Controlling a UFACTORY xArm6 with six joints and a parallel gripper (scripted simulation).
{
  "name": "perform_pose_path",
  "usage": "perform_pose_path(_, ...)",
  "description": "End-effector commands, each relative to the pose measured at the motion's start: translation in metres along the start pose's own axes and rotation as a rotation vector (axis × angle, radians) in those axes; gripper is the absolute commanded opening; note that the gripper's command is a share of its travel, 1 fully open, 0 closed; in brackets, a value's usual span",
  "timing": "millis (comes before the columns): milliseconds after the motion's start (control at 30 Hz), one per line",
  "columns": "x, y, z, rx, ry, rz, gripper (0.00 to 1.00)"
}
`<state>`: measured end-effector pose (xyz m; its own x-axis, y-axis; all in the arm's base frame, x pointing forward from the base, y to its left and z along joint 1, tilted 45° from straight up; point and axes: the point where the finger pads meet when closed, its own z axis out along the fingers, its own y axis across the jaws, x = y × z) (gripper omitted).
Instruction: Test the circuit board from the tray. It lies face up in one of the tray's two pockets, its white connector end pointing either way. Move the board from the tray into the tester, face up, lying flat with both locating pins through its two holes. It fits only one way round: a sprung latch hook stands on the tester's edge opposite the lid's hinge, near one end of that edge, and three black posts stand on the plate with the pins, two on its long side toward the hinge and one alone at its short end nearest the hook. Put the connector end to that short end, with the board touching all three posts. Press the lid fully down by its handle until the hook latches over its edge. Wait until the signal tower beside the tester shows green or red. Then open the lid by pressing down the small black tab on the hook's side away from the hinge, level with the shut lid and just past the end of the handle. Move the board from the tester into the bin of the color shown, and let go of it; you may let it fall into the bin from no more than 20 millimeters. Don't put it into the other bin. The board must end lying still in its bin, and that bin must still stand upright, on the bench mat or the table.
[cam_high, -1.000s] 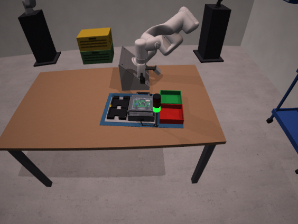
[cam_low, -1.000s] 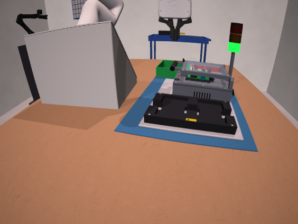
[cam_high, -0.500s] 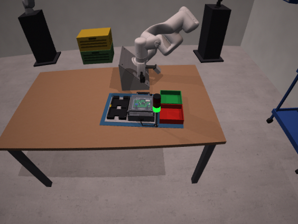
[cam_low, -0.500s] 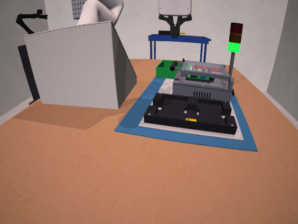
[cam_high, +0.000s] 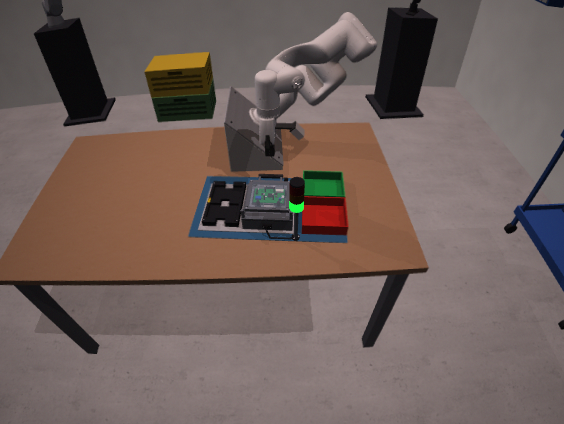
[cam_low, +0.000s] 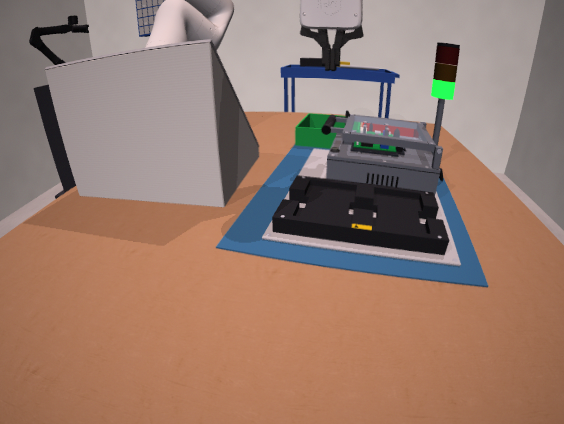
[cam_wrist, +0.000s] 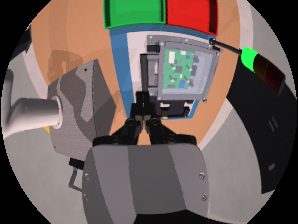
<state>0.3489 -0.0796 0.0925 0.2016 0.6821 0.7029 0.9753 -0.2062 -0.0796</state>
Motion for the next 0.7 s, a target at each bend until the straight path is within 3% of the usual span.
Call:
perform_pose_path(0, -0.0001, 0.001, -0.0012, -0.003, -0.001, 0.018, 0.0)
perform_pose_path(500, -0.0001, 0.001, -0.0012, -0.003, -0.001, 0.306, 0.0)
perform_pose_path(667, -0.0001, 0.001, -0.0012, -0.003, -0.001, 0.488, 0.0)
